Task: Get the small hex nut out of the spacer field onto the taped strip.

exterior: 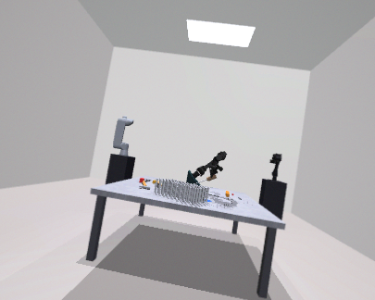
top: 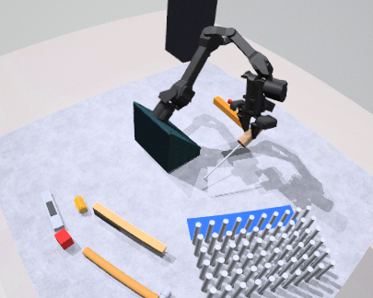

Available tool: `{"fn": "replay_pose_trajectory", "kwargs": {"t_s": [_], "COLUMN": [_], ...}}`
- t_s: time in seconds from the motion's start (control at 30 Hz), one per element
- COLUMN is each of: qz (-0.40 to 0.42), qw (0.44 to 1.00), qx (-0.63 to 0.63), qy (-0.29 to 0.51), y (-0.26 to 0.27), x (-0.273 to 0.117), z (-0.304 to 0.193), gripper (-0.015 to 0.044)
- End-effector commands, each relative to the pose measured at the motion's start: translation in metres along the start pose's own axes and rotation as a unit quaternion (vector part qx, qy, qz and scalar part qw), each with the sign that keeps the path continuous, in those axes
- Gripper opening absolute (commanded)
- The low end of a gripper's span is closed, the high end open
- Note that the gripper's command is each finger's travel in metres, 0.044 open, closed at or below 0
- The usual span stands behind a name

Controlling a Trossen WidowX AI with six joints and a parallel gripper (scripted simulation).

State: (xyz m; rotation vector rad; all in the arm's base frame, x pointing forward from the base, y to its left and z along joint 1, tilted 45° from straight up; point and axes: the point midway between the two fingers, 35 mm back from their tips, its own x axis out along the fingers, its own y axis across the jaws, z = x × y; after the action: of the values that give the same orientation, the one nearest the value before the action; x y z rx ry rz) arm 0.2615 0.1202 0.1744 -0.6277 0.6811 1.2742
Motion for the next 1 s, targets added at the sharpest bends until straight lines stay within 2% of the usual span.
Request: {"fn": "replay_pose_trajectory", "kwargs": {"t_s": [0.0, 0.47, 0.97], "qz": [-0.013, -0.040, -0.045], "qw": [0.998, 0.953, 0.847], "qx": [-0.066, -0.292, -0.511], "qy": [0.015, 0.072, 0.143], "y": [-0.004, -0.017, -0.032], "x": [-0.001, -0.005, -0.012], "z": [-0.002, -0.009, -0.015], "gripper": [0.0000, 0.0000, 0.0000]}}
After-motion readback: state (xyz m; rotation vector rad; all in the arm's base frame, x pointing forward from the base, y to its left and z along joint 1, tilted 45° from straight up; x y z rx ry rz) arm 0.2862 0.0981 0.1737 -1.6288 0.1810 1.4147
